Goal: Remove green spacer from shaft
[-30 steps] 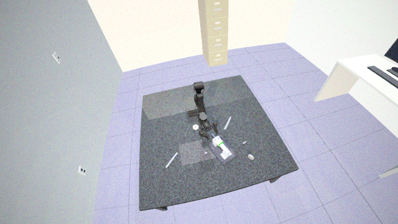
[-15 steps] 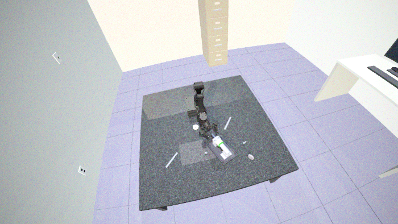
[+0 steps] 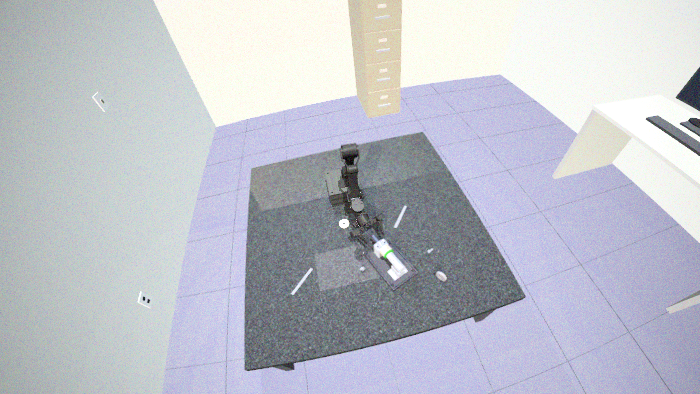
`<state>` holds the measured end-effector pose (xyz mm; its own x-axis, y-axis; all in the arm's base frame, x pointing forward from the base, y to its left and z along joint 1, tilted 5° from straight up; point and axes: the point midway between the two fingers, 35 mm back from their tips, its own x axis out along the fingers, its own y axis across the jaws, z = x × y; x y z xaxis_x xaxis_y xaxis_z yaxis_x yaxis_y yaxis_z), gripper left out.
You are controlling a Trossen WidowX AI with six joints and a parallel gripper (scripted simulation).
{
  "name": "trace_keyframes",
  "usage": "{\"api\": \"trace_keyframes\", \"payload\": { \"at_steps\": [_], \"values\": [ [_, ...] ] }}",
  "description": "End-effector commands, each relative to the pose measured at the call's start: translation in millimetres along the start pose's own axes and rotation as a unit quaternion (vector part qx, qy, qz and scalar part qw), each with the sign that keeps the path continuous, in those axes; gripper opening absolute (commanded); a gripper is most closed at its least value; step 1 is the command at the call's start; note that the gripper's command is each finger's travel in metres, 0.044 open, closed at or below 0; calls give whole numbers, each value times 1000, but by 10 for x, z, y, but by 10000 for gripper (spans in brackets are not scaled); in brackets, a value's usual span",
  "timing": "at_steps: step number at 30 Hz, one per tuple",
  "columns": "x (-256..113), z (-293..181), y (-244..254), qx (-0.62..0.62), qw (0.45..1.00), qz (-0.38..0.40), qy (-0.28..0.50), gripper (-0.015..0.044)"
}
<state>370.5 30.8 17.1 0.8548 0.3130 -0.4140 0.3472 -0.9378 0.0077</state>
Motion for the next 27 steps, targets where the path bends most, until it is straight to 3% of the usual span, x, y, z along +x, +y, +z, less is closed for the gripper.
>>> {"api": "trace_keyframes", "payload": {
  "at_steps": [1, 16, 27],
  "values": [
    [16, -6, 8, 2, 1000, 2, 1, 440],
    [181, -8, 8, 2, 1000, 2, 1, 440],
    [158, 3, 4, 1, 1000, 1, 0, 151]
  ]
}}
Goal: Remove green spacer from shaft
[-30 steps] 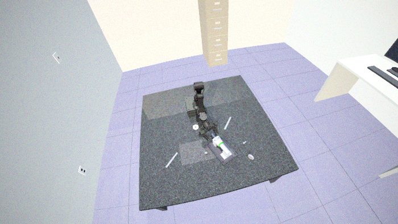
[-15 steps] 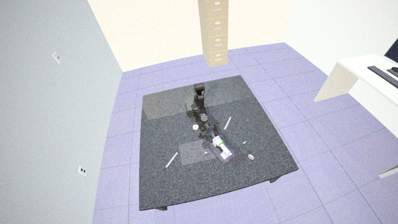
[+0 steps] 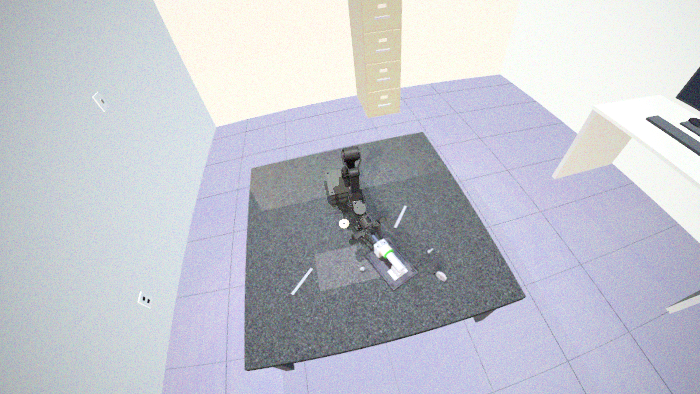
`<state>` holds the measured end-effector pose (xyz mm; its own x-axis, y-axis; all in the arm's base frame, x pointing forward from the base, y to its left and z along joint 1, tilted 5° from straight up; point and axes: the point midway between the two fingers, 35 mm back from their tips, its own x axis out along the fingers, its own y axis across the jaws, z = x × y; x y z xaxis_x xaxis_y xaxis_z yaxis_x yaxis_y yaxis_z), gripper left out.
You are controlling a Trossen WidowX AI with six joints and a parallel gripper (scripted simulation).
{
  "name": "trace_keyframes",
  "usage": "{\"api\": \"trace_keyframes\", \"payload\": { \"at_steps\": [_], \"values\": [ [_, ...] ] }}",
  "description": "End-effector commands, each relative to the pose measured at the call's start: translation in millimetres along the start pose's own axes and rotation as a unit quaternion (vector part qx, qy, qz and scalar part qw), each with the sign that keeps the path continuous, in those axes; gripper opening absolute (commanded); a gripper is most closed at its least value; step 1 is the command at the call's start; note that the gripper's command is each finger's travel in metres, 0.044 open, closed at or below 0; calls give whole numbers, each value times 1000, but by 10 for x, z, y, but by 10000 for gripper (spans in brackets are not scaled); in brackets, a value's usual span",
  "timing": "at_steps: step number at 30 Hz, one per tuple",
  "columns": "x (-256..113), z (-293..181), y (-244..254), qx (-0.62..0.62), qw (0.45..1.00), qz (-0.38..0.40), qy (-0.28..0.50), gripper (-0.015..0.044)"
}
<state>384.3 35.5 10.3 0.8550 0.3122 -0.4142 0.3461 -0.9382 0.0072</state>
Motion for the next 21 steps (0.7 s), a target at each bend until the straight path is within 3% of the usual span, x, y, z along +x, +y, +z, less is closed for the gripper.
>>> {"api": "trace_keyframes", "payload": {
  "at_steps": [1, 4, 10, 21],
  "values": [
    [-3, 2, 1, 0, 1000, 0, 0, 125],
    [-3, 2, 1, 0, 1000, 0, 0, 46],
    [-4, 2, 1, 0, 1000, 1, 0, 0],
    [-74, 46, 1, 1, 1000, 2, 1, 0]
  ]
}}
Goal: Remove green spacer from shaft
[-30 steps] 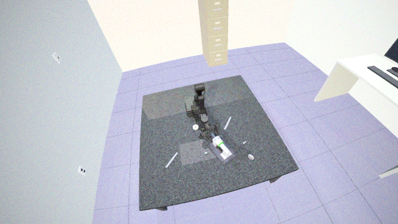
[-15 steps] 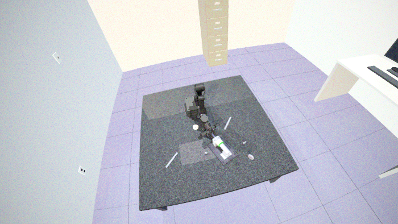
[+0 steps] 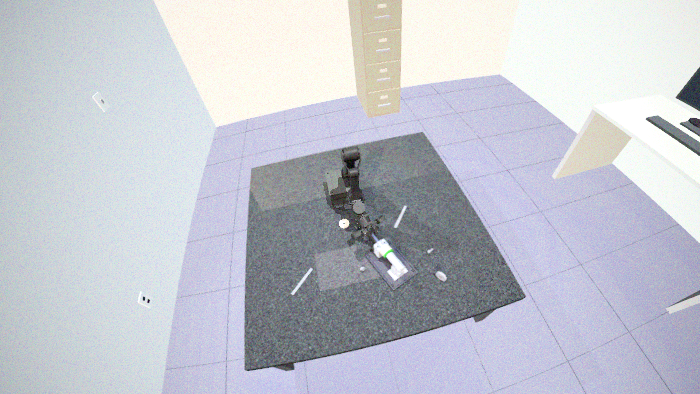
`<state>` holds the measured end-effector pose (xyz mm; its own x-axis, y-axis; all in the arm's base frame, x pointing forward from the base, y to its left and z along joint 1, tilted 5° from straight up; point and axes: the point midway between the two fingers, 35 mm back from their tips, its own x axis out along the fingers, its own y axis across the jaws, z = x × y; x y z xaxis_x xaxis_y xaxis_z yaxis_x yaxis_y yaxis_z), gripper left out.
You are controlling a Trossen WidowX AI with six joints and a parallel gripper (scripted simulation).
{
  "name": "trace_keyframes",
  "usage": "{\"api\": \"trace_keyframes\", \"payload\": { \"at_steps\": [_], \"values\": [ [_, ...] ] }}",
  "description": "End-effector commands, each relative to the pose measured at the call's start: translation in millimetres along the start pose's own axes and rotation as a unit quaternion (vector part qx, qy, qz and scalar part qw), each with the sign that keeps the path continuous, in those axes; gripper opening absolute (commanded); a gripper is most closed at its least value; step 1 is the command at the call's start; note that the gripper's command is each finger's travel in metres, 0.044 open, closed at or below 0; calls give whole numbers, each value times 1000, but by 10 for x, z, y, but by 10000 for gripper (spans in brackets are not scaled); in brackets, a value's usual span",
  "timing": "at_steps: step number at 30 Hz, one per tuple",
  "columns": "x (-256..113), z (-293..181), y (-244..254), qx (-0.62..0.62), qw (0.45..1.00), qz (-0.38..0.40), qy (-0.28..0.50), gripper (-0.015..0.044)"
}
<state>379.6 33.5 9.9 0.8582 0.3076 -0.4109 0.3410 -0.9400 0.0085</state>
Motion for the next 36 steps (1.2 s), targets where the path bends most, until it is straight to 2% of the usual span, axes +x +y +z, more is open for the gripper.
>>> {"api": "trace_keyframes", "payload": {
  "at_steps": [1, 36],
  "values": [
    [-36, 25, -1, 1, 1000, -1, -1, 0],
    [-94, 60, -1, 1, 1000, -1, -1, 0]
  ]
}}
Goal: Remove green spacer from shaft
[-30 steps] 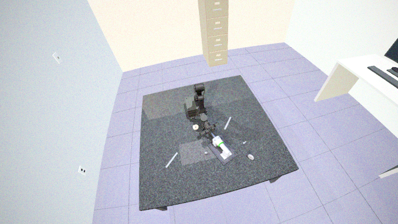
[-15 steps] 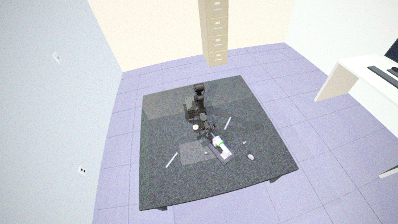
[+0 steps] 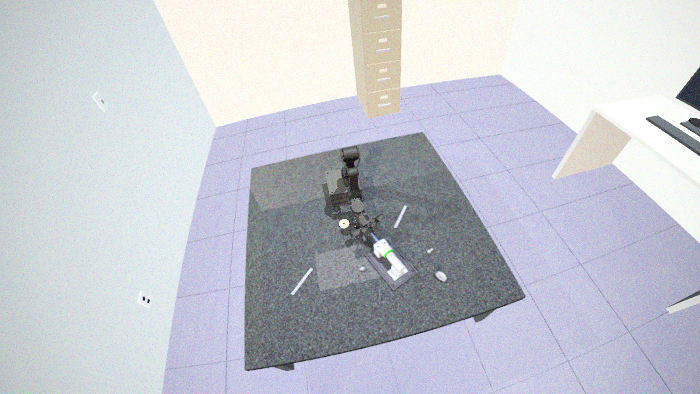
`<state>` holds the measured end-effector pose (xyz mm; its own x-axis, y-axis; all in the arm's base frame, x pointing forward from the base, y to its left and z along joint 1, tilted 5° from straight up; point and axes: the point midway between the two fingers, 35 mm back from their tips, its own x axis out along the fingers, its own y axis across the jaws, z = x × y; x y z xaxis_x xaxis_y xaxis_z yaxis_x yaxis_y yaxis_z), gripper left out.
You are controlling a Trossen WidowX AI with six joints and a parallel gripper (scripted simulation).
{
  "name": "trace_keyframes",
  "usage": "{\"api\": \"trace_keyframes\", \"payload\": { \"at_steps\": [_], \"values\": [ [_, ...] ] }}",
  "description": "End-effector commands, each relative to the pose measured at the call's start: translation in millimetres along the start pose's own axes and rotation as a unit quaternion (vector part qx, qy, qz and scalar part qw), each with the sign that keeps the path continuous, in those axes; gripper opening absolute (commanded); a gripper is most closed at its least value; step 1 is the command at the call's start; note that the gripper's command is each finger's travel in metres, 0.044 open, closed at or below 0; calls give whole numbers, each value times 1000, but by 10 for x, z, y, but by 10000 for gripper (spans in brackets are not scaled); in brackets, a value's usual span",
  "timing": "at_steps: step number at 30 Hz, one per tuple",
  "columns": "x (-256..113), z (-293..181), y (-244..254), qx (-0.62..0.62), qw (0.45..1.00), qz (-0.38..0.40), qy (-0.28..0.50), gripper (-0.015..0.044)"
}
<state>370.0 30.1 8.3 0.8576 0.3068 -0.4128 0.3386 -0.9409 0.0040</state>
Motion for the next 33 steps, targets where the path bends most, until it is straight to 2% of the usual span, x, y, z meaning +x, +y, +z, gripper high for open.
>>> {"api": "trace_keyframes", "payload": {
  "at_steps": [1, 33],
  "values": [
    [-8, 4, -1, -2, 1000, -1, 0, 0],
    [-37, 22, 0, -2, 1000, -1, 0, 0]
  ]
}}
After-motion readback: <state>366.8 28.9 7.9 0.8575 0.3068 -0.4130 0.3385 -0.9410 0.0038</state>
